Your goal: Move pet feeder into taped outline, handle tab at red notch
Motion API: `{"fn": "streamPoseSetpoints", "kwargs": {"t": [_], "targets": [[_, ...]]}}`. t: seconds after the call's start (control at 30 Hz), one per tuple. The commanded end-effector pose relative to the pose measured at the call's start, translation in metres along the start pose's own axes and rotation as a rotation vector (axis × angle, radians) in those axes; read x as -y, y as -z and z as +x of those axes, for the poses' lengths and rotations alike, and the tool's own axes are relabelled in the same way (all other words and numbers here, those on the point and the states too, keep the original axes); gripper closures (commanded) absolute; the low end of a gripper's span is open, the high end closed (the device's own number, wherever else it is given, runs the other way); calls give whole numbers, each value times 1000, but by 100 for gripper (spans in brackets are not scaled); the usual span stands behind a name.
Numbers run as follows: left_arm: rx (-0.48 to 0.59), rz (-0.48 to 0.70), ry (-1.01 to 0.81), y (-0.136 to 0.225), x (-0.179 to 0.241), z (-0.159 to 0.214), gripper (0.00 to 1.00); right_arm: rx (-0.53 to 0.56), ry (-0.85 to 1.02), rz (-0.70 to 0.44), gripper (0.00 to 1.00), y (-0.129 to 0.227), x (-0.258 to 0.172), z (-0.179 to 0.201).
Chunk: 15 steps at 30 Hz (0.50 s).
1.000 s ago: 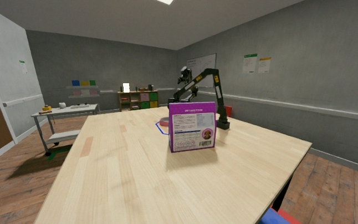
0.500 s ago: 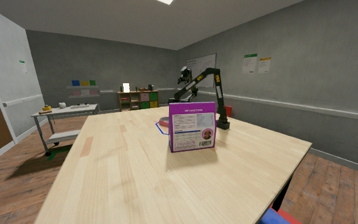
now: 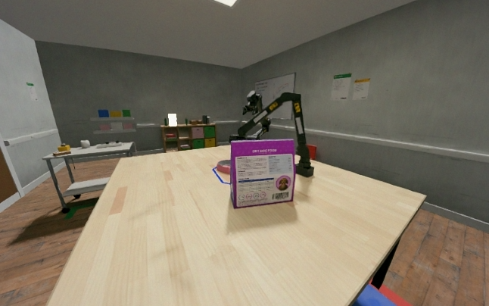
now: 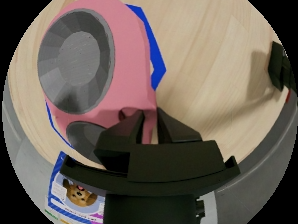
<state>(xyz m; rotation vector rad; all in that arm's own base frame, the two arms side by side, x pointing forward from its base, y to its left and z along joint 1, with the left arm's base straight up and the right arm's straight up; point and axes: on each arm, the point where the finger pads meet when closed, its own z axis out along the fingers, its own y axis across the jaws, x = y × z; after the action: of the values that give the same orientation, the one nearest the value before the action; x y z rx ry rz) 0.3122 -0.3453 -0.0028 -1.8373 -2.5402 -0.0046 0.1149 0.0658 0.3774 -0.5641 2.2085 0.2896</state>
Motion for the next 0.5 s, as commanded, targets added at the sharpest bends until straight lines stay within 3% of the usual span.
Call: {"fn": "streamPoseSetpoints", "kwargs": {"t": [0.0, 0.17, 0.47], "targets": [[39, -24, -99, 13, -15, 1, 90, 7, 23, -3, 0, 3, -1, -5], [36, -29, -259, 12, -31, 20, 90, 7, 23, -3, 0, 3, -1, -5], [39, -26, -218, 10, -41, 19, 90, 7, 23, -3, 0, 3, -1, -5]]}}
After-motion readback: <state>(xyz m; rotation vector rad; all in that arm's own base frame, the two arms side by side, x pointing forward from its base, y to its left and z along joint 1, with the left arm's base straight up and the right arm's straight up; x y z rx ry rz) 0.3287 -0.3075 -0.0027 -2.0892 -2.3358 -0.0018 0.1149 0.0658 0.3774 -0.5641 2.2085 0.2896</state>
